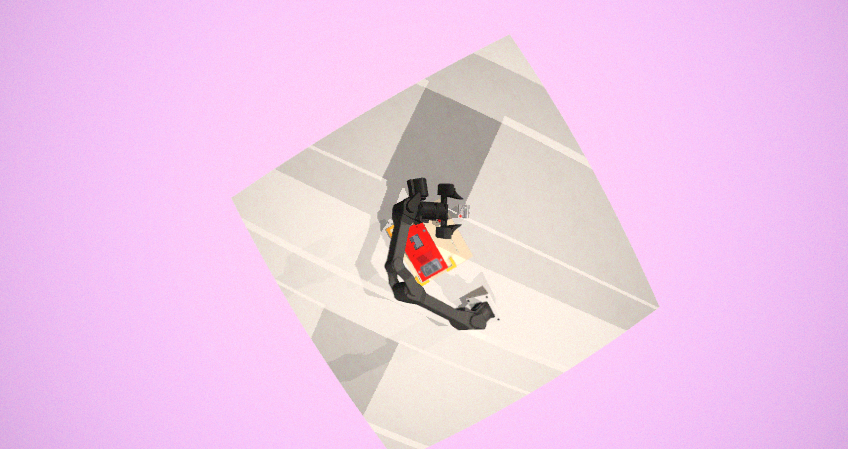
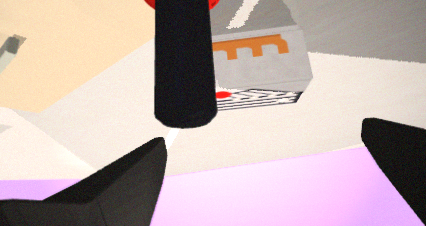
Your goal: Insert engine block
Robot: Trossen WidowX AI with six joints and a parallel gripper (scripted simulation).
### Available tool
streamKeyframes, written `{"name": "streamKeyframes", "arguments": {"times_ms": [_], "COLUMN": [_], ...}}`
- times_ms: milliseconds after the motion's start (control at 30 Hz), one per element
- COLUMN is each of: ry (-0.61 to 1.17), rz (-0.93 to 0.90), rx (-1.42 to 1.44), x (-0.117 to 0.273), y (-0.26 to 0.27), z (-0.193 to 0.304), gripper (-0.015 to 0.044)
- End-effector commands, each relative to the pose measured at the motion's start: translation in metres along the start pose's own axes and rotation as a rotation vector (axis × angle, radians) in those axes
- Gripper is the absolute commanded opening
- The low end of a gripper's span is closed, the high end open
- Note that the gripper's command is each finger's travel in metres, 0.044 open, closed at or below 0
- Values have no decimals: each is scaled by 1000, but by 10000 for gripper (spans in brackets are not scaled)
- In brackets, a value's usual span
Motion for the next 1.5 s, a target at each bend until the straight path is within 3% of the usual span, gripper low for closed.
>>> {"name": "streamKeyframes", "arguments": {"times_ms": [0, 700, 1467], "ry": [2, -10, -374], "rz": [2, -4, 58], "rx": [3, 18, 658], "x": [5, 1, -5], "y": [-1, 0, -7], "z": [1, 2, 57], "gripper": [440, 440, 440]}}
Point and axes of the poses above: the point midway between the two fingers, 35 mm back from their tips, its own x axis back along the fingers, its own y axis across the jaws, z = x × y, the point moved 9 cm from there along x, back along the fingers, and after that the axes turned 6 degrees about -x, right-handed, at the moved point
